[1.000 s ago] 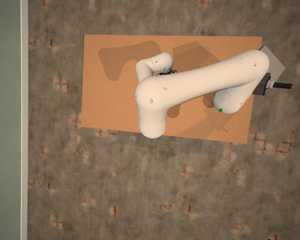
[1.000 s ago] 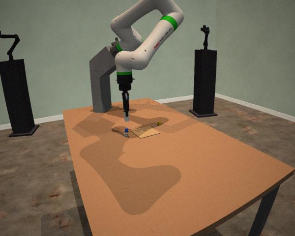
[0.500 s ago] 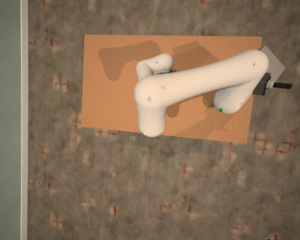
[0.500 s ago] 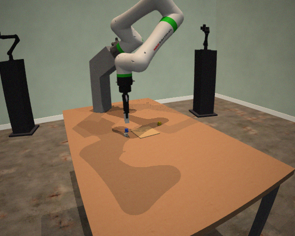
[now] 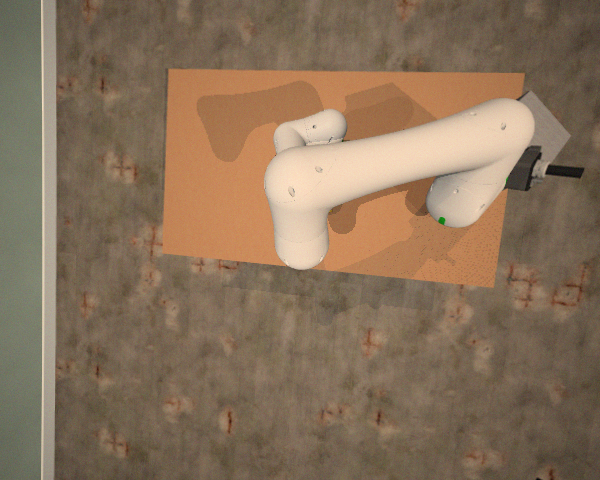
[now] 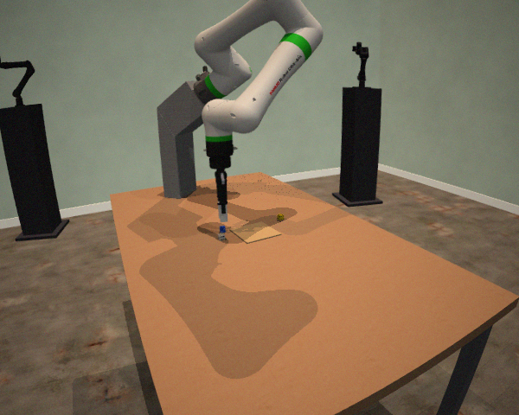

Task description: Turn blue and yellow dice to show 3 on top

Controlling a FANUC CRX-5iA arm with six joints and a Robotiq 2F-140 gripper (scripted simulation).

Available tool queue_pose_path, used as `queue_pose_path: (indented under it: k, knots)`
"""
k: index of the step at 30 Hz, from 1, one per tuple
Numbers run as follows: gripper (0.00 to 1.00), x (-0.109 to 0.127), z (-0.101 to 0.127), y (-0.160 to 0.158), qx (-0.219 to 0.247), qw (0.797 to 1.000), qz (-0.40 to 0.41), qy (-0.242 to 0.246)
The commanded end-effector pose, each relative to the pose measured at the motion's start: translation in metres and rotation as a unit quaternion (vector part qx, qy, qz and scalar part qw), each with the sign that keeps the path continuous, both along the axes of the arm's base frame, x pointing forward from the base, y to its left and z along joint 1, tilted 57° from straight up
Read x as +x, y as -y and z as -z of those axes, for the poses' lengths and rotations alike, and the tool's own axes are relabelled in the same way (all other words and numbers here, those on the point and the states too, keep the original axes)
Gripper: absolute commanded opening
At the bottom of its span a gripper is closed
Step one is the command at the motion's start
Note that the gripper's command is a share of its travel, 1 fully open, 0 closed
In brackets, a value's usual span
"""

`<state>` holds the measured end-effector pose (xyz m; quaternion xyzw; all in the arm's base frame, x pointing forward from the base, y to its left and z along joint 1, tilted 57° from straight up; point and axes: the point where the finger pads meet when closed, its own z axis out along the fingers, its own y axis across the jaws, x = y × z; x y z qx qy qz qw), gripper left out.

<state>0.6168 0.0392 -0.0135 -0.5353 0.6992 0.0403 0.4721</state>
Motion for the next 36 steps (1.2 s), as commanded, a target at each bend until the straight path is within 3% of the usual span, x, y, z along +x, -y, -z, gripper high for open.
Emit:
queue_pose_path:
  k: [1,36]
  knots:
    - [0.21,0.0033,0.0031,-0.0027,0.0,1.0,0.0,0.0]
    - [0.21,0.0115,0.0109,-0.0103,0.0,1.0,0.0,0.0]
